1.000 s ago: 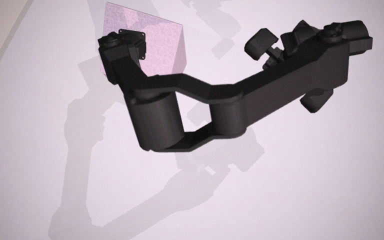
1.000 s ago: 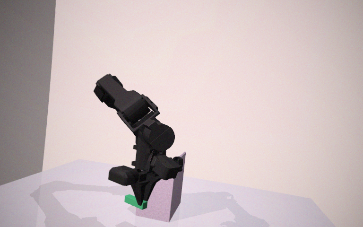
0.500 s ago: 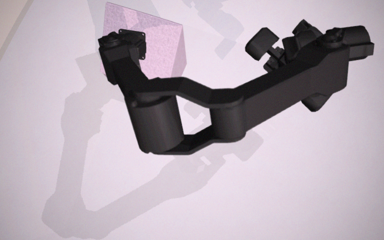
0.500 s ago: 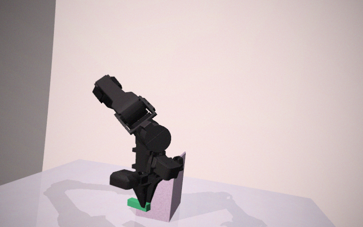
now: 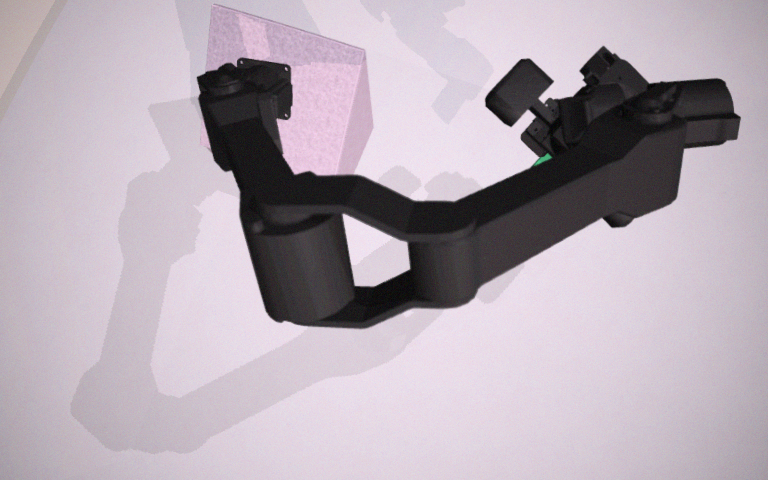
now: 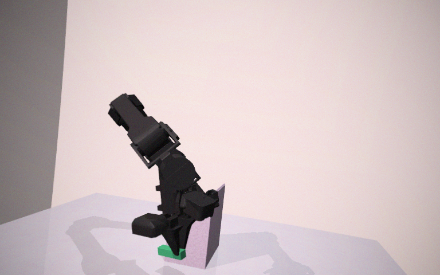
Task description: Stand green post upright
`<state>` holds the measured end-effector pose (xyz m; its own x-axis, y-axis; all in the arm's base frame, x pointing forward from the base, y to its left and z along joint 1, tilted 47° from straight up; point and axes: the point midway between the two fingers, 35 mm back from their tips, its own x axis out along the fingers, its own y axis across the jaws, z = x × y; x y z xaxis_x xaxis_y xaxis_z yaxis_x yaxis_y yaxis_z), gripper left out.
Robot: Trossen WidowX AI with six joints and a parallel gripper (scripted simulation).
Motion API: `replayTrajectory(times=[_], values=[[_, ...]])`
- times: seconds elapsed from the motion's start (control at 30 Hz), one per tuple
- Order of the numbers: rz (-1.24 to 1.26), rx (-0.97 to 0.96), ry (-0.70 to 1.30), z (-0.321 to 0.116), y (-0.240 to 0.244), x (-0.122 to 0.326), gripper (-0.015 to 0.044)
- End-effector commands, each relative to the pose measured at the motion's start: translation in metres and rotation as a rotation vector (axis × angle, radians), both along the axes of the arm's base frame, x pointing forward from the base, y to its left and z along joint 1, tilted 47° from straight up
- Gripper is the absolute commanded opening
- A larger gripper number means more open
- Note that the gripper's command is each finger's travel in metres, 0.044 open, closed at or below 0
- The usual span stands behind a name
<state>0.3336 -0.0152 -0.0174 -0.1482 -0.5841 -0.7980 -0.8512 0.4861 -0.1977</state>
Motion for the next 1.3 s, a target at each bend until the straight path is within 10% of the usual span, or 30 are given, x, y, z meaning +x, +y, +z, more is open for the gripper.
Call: replayTrajectory(times=[0.0,1.27], values=[[-0.006,0.024,0.013,-0.003,-0.003,-0.004,0.0022],[-0.036,0.309,-0.003,-0.017,-0.009,-0.014,0.0022]])
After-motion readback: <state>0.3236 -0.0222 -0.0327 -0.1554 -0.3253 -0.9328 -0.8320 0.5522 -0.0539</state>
